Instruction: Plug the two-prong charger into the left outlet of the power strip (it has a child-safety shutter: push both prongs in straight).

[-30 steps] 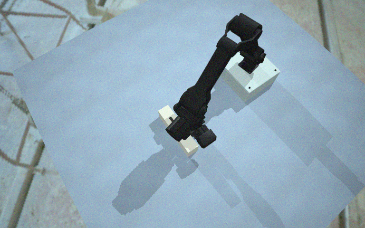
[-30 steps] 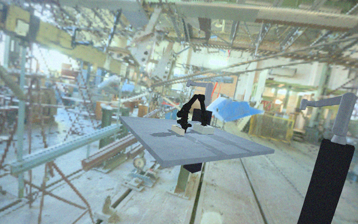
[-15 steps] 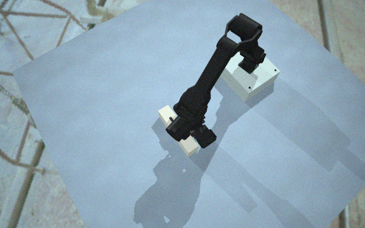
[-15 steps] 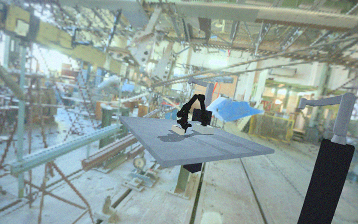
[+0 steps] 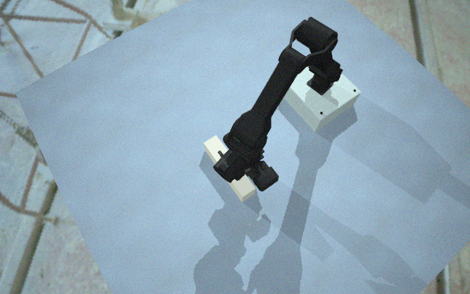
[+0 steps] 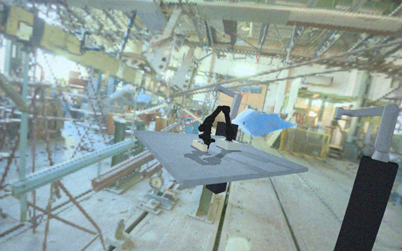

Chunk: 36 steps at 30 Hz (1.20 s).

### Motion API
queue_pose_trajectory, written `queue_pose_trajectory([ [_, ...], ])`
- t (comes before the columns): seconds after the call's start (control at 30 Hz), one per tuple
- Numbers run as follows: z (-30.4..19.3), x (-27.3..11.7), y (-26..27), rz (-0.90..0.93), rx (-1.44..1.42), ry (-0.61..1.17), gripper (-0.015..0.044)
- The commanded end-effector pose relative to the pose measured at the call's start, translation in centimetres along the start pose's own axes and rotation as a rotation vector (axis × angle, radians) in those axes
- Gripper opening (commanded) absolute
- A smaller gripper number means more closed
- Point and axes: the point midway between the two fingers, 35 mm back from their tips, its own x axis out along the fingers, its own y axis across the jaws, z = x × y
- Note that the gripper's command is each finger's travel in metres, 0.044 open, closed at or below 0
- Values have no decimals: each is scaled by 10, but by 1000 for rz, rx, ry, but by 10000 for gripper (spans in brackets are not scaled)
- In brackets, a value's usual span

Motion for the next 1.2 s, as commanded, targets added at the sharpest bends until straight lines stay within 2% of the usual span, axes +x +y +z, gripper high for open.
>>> queue_pose_trajectory([
  [0.0,0,0,0,1,-1,-2,0],
  [1.17,-9,1,0,5,-5,-10,0],
])
